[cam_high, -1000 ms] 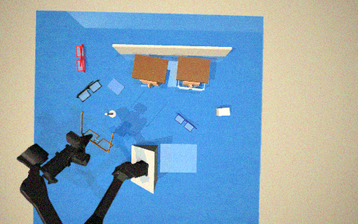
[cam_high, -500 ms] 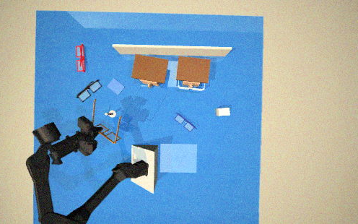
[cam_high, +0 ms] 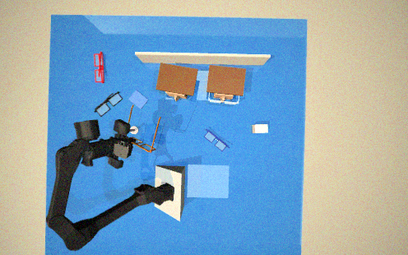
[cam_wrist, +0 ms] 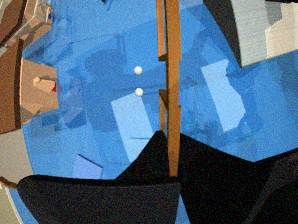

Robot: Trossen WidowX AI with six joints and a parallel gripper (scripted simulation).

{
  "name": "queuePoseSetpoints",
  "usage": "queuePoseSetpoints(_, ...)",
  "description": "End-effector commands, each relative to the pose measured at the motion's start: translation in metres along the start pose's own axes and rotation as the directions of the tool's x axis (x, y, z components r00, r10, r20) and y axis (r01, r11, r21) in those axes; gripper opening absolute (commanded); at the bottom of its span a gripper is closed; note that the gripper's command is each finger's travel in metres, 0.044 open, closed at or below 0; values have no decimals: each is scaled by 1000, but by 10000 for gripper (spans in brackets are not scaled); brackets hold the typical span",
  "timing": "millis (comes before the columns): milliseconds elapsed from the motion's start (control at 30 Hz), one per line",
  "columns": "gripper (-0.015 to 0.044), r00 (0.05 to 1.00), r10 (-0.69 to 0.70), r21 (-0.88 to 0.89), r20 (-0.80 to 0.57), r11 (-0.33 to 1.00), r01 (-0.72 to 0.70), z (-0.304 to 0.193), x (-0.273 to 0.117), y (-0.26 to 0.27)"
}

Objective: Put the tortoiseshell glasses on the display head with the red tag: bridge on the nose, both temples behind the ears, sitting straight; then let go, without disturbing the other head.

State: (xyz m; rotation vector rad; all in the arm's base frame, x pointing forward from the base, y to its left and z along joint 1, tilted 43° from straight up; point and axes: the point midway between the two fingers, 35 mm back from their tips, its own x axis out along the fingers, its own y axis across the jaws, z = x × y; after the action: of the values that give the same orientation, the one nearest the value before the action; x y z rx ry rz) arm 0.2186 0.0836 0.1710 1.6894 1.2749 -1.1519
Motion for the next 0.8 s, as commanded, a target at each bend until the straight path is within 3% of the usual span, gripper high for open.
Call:
queuePoseSetpoints(0, 0, 997, -68, -41, -29, 997, 67, 8, 12, 10)
queuePoseSetpoints(400, 0, 967, -205, -134, -154, 973, 185, 36, 41, 34)
queuePoseSetpoints(767, 0, 911, -260, -206, -322, 958, 200, 66, 65, 52)
